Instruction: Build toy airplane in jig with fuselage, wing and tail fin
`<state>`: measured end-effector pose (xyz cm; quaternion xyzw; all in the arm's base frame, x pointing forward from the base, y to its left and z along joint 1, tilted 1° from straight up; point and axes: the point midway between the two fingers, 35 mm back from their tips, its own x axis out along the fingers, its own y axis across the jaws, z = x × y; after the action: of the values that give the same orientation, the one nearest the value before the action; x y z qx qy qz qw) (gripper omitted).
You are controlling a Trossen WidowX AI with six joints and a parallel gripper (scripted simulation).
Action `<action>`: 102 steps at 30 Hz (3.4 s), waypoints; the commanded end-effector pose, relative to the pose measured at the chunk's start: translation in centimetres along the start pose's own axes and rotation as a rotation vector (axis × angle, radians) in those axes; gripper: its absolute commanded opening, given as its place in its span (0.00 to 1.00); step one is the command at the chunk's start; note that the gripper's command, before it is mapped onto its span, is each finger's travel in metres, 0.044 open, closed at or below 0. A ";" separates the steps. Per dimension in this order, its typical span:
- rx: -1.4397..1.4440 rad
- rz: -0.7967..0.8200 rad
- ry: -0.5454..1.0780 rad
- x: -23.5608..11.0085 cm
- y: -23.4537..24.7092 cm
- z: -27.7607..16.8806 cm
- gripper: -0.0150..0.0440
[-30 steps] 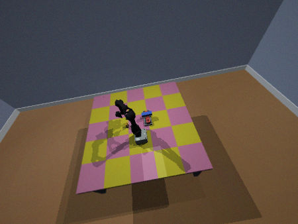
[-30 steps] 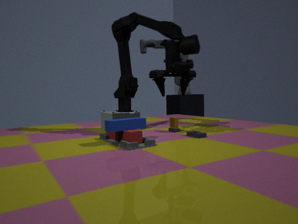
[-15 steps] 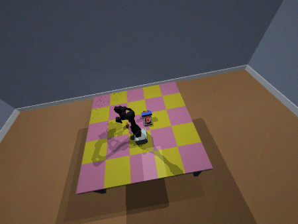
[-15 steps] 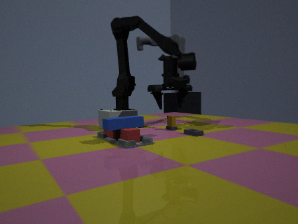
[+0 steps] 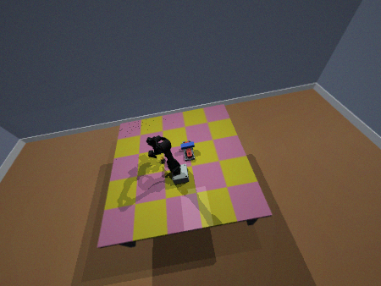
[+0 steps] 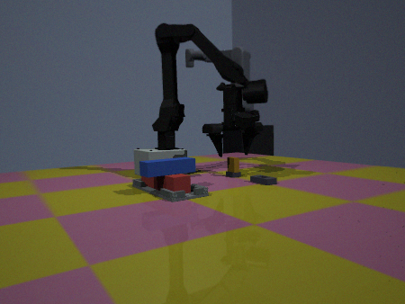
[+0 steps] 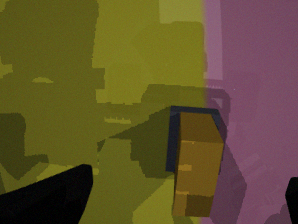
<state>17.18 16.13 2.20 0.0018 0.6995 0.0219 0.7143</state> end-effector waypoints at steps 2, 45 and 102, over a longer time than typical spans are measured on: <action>0.003 -0.001 0.005 0.8 -0.1 -0.1 1.00; 0.003 -0.001 0.005 4.4 -0.2 -0.3 0.32; -0.002 -0.002 0.004 -8.7 -1.0 0.6 0.25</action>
<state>17.11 15.29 10.79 -0.0005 0.7018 0.0207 0.7121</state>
